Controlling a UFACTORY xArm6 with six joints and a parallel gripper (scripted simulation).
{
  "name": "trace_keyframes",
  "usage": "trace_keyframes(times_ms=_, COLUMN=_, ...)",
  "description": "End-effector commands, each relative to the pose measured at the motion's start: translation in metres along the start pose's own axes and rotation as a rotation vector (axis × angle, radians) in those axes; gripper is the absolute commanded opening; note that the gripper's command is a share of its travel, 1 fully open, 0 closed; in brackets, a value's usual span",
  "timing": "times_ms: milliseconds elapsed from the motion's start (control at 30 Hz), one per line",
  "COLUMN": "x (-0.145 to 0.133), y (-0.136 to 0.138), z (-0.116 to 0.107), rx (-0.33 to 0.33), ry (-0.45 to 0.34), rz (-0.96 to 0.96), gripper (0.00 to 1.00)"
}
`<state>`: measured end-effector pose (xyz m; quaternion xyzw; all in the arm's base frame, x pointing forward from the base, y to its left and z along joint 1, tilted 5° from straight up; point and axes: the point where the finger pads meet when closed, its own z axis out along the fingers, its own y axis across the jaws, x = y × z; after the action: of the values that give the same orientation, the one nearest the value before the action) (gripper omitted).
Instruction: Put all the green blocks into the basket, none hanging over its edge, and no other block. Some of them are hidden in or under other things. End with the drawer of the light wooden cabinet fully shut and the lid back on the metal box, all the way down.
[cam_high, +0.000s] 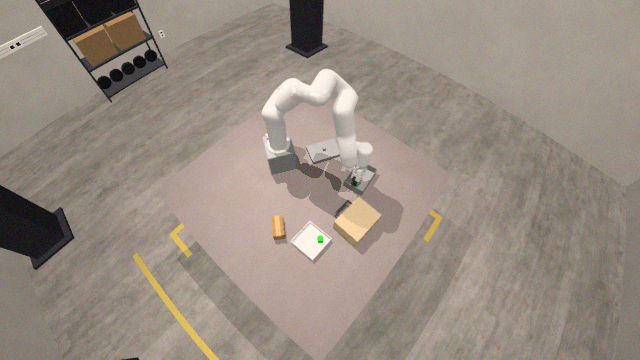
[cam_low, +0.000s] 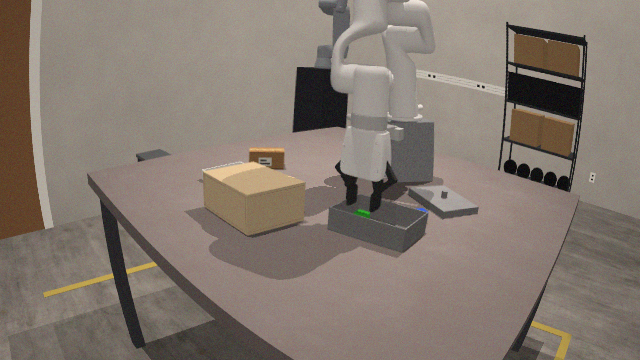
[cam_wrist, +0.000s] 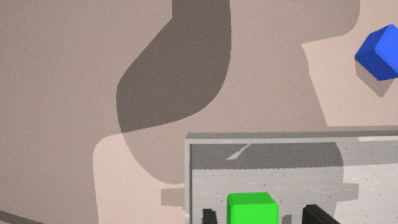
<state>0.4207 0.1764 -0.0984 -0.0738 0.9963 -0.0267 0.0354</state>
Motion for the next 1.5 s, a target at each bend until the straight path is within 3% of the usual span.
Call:
trace_keyframes(times_ms=0, x=-0.002, y=0.001, z=-0.001, rx=-0.001, ry=-0.003, rz=0.000, gripper=0.57)
trace_keyframes(times_ms=1467, x=-0.002, y=0.001, z=0.014, rx=-0.001, ry=-0.004, rz=0.000, gripper=0.57)
